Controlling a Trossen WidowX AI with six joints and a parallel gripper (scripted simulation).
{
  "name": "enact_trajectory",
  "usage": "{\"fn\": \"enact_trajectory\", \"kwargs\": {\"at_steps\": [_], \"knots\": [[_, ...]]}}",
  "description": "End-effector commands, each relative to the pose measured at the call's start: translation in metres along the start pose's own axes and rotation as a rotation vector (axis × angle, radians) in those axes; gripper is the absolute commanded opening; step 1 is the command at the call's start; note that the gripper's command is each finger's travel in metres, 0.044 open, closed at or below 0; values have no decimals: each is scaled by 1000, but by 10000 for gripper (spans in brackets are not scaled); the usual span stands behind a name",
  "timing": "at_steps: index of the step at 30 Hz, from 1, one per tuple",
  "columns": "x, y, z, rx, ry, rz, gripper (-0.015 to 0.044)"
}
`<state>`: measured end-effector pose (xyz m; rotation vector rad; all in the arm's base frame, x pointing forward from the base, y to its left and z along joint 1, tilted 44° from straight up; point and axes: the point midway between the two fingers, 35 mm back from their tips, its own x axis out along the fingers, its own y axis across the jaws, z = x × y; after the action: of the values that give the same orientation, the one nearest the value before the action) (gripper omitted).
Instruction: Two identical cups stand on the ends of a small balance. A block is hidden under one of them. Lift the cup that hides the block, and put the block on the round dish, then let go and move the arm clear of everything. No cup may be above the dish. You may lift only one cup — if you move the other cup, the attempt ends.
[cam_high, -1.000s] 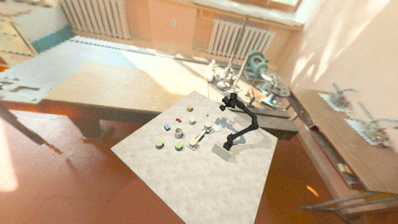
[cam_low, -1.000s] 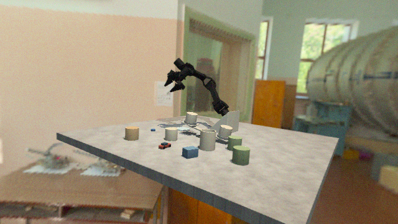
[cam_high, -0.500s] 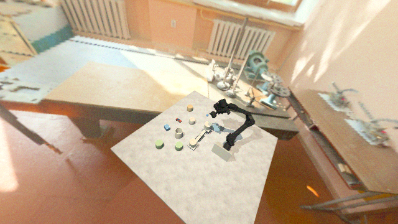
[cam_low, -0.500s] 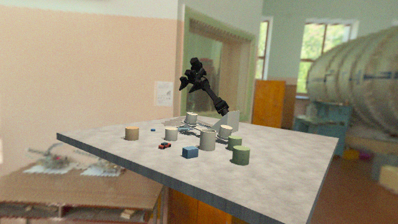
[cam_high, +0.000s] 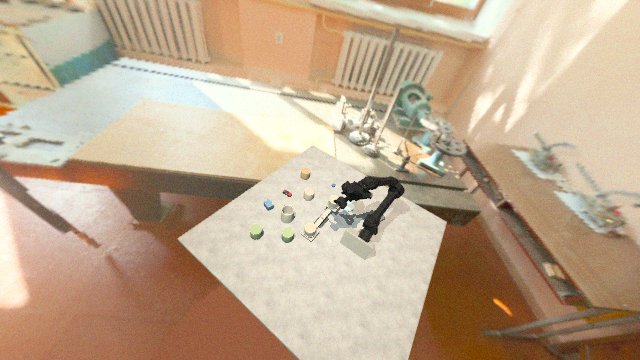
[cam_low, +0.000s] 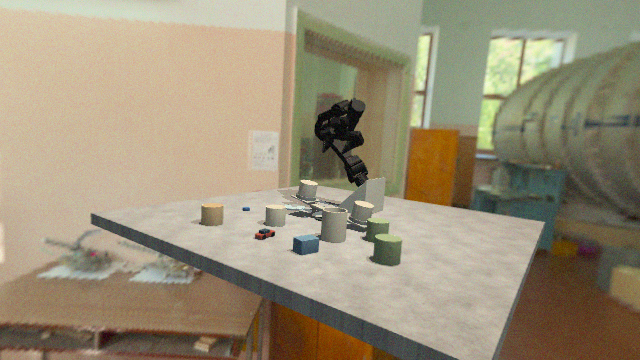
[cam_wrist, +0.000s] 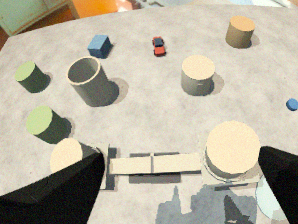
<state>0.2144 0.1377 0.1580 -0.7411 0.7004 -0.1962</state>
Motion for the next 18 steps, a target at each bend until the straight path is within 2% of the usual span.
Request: {"fn": "enact_trajectory", "kwargs": {"at_steps": [1,13,18], "knots": [[-19,36,-56,-16,-16,-9,440],[-21,38,-60,-20,-19,-13,440],[-15,48,-54,-151,45,-22,440]]}}
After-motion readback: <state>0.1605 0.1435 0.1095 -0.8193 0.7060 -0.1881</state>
